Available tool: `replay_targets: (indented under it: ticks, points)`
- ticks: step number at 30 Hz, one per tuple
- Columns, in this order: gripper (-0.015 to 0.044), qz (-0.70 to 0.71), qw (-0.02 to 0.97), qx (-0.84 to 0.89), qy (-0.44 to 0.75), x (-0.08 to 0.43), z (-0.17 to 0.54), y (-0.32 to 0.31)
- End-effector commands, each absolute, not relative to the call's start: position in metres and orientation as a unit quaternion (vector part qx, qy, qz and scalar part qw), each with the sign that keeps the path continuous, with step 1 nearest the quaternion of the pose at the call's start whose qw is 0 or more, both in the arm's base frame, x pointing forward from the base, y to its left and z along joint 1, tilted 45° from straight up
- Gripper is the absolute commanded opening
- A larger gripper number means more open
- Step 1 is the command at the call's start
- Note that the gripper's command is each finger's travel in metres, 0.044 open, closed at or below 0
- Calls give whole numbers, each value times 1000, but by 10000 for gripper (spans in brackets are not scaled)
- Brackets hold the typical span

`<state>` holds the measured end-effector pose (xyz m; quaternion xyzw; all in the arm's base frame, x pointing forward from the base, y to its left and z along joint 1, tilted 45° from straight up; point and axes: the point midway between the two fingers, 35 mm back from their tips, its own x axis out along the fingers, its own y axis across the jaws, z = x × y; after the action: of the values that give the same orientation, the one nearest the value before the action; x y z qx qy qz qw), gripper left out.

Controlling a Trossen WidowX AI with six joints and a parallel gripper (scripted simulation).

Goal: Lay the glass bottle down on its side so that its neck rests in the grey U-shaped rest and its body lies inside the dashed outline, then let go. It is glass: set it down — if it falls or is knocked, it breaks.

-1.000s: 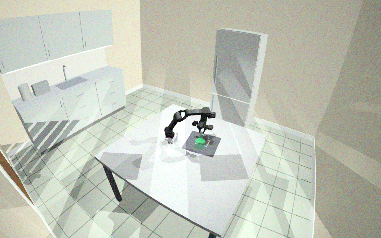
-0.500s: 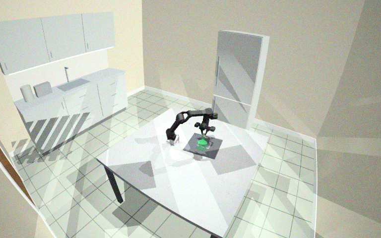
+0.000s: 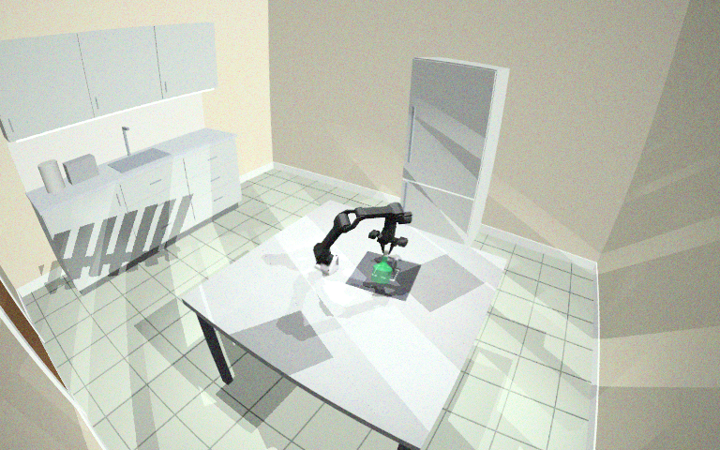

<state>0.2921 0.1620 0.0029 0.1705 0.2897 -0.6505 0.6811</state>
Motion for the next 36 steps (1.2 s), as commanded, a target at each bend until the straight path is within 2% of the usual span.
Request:
replay_targets:
  ticks: [1, 36]
  points:
    - [111, -651, 680, 171, 291, 289, -4, 168]
    - [111, -643, 695, 161, 278, 280, -36, 191]
